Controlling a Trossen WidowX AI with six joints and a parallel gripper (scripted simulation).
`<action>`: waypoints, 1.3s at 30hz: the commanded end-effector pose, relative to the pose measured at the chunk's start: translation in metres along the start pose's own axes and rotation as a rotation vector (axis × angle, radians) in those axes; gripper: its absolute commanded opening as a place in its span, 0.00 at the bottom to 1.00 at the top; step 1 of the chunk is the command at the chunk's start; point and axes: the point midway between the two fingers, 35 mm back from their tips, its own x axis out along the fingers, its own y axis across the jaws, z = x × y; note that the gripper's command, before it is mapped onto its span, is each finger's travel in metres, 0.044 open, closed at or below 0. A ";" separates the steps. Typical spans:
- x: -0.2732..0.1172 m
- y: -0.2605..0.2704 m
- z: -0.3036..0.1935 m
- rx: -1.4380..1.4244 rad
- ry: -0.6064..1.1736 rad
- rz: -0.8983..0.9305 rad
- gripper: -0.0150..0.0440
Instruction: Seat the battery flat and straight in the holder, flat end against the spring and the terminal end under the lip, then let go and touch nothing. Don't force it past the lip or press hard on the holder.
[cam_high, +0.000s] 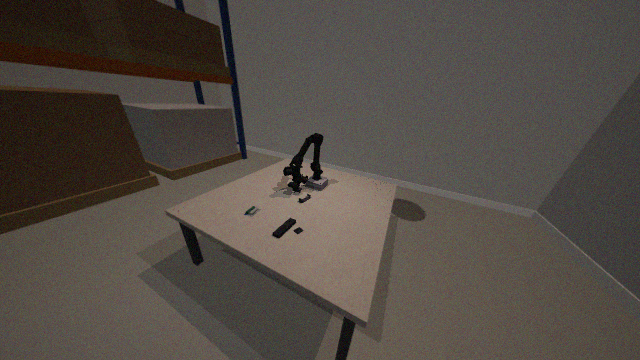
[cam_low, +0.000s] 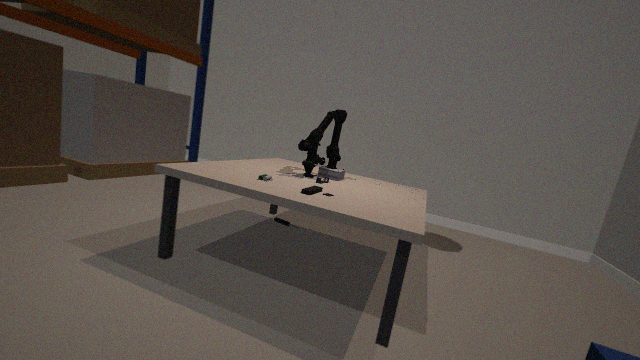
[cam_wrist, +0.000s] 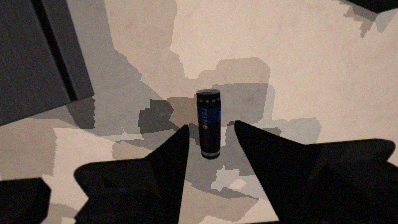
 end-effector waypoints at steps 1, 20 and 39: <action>0.006 0.002 0.002 0.004 -0.006 0.003 0.64; -0.019 0.001 0.001 0.004 -0.006 0.003 0.37; -0.058 -0.048 0.039 -0.514 -0.007 -0.005 0.37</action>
